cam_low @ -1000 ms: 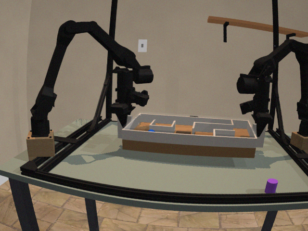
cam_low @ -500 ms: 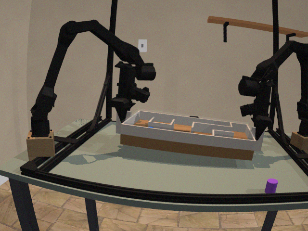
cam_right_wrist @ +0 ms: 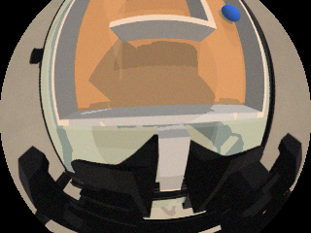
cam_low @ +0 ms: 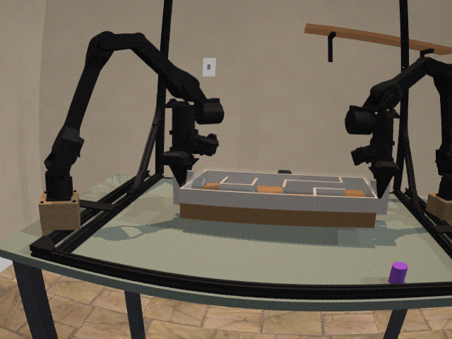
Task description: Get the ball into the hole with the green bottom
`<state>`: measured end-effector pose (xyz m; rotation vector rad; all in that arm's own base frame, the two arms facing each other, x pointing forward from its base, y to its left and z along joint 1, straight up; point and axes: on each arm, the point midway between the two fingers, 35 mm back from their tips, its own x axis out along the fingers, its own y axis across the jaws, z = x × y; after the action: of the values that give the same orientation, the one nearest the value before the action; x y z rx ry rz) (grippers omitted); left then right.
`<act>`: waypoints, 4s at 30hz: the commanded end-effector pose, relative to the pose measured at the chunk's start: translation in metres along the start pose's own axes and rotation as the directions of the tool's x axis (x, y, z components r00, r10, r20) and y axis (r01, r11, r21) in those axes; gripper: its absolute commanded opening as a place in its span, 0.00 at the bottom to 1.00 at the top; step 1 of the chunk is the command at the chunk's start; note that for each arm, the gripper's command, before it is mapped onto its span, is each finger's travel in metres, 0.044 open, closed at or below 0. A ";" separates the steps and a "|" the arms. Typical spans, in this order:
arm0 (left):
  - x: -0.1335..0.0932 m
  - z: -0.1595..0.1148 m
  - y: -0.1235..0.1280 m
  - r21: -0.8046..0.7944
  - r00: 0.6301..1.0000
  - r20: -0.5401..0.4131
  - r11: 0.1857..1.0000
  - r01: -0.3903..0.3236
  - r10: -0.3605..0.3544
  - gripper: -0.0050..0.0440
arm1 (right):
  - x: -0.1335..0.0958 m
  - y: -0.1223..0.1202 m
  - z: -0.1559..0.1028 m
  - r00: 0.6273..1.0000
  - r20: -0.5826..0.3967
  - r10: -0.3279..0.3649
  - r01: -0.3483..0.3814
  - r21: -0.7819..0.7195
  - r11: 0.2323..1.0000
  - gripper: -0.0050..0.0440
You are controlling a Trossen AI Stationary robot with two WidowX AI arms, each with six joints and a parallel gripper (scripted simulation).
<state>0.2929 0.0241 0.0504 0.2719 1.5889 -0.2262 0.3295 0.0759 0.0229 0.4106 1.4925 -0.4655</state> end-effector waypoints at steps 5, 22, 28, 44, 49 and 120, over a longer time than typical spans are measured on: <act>-0.005 0.002 0.003 -0.002 0.999 -0.015 0.999 0.032 -0.032 0.14 | 0.003 -0.003 -0.004 0.999 0.010 0.033 -0.033 -0.001 0.999 0.14; 0.020 -0.001 0.002 0.000 0.996 0.083 0.999 0.040 -0.040 0.14 | -0.021 -0.004 0.001 0.995 -0.088 0.041 -0.041 0.000 0.999 0.14; 0.021 -0.001 0.001 -0.002 0.996 0.088 1.000 0.016 -0.016 0.14 | -0.022 -0.003 0.001 0.996 -0.093 0.017 -0.017 -0.002 1.000 0.14; 0.009 0.000 0.001 -0.002 0.999 0.042 1.000 0.012 -0.012 0.14 | -0.011 -0.003 -0.002 0.999 -0.046 0.012 -0.012 -0.002 1.000 0.14; -0.004 0.002 0.002 -0.002 1.000 -0.013 1.000 0.027 -0.027 0.14 | 0.003 -0.003 -0.004 1.000 0.009 0.027 -0.027 -0.001 1.000 0.14; 0.014 0.000 0.002 -0.001 0.998 0.058 1.000 0.027 -0.027 0.14 | -0.015 -0.003 -0.001 0.998 -0.063 0.027 -0.028 -0.001 1.000 0.14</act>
<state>0.2987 0.0265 0.0450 0.2458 1.5575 -0.2434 0.3220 0.0741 0.0279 0.4340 1.5257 -0.4425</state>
